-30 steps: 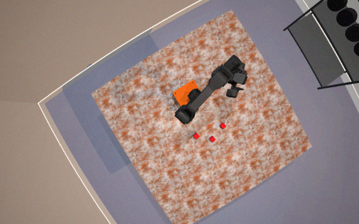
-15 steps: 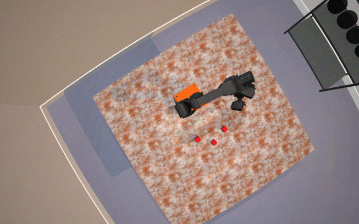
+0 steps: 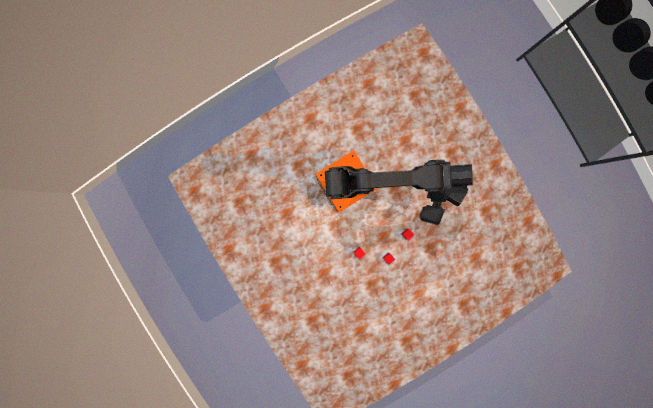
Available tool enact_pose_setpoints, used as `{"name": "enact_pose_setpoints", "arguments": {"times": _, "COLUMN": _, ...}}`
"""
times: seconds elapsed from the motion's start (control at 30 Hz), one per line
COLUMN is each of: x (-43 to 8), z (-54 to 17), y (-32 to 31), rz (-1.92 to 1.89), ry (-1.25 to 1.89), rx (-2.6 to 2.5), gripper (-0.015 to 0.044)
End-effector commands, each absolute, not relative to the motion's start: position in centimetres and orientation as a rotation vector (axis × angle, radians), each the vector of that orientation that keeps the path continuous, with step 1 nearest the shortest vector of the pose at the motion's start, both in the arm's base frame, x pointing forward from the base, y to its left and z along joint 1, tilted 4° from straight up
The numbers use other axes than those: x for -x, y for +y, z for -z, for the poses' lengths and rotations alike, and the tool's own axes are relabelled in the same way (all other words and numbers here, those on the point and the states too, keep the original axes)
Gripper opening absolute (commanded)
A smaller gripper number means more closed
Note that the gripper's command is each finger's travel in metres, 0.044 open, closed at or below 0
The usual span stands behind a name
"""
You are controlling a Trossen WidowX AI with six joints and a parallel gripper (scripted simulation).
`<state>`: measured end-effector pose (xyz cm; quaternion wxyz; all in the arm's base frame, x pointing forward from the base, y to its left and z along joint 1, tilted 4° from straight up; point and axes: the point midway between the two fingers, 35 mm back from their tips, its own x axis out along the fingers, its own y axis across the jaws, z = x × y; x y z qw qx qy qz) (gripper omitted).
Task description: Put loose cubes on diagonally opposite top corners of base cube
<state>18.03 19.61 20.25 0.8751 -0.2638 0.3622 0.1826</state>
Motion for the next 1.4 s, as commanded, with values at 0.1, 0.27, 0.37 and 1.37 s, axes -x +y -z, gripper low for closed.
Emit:
{"name": "enact_pose_setpoints", "arguments": {"times": 0.1, "x": -20.9, "z": -18.5, "y": 17.0, "rz": -0.314, "ry": 0.868, "rx": 0.597, "gripper": 0.0265}}
{"name": "enact_pose_setpoints", "arguments": {"times": 0.27, "x": -22.7, "z": -17.5, "y": 15.0, "rz": -0.273, "ry": 0.942, "rx": 0.608, "gripper": 0.0265}}
{"name": "enact_pose_setpoints", "arguments": {"times": 0.37, "x": -23.6, "z": -16.9, "y": 13.6, "rz": -0.251, "ry": 0.988, "rx": 0.61, "gripper": 0.0265}}
{"name": "enact_pose_setpoints", "arguments": {"times": 1.37, "x": -27.5, "z": -11.2, "y": -2.3, "rz": -0.15, "ry": 1.382, "rx": 0.419, "gripper": 0.0265}}
